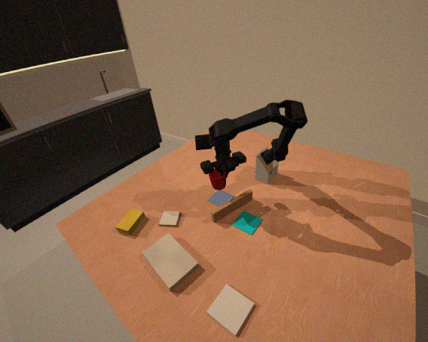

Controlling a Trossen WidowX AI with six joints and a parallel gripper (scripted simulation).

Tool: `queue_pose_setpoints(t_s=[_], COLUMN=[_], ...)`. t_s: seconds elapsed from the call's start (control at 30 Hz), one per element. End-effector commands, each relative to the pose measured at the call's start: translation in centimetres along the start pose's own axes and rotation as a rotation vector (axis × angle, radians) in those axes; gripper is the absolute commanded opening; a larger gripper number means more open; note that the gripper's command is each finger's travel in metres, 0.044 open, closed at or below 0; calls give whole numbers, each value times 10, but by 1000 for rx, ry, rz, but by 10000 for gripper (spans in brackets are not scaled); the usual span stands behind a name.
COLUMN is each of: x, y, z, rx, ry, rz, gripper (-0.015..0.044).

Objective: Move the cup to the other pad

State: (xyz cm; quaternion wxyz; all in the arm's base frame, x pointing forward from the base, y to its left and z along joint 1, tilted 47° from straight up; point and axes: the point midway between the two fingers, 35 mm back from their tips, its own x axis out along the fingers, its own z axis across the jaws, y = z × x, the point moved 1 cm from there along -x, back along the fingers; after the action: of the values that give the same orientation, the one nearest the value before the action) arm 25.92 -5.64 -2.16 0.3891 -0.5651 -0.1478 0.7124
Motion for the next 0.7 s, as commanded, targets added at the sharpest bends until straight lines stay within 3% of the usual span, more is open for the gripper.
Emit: queue_pose_setpoints(t_s=[0.0,0.67], x=[-1,-2], y=[-9,-59], z=[2,14], rx=[0,-2], ry=[1,0], rz=[-2,-2], gripper=[0,0])
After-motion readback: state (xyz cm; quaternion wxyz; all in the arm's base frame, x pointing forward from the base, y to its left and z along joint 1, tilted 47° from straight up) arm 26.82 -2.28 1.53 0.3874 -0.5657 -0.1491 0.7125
